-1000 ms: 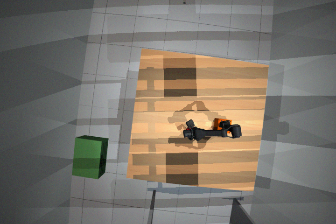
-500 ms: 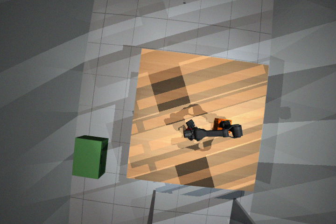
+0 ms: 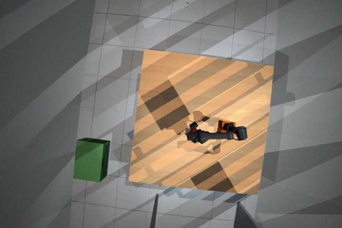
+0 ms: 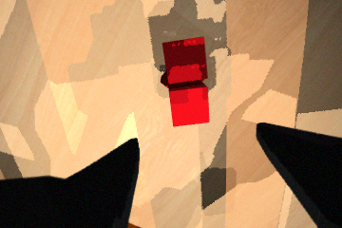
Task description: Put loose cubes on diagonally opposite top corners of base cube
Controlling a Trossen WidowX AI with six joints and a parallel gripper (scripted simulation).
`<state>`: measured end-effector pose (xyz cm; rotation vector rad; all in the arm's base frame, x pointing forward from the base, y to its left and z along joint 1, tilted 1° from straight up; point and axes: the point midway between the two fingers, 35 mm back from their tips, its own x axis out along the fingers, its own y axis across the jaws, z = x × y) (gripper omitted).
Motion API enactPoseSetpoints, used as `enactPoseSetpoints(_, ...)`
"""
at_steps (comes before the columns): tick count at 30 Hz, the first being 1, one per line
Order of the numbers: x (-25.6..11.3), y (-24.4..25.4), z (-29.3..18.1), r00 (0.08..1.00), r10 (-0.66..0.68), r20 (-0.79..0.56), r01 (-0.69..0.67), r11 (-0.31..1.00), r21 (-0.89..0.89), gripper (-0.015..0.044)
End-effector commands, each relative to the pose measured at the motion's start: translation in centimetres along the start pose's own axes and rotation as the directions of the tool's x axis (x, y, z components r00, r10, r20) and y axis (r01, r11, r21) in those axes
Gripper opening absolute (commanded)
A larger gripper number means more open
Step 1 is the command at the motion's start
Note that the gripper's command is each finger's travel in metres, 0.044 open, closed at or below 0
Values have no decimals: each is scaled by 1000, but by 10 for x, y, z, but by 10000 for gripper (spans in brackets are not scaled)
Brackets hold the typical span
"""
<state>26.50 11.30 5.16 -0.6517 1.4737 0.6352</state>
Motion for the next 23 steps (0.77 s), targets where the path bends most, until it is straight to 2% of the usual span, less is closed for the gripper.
enactPoseSetpoints(1,-6,-1,2,1000,-5,10,5,1000,0,400)
enactPoseSetpoints(12,-5,2,2,1000,-1,3,1,1000,0,400)
enactPoseSetpoints(21,-10,112,53,1000,10,8,-10,1000,0,400)
enactPoseSetpoints(23,-10,122,55,1000,11,8,-11,1000,0,400)
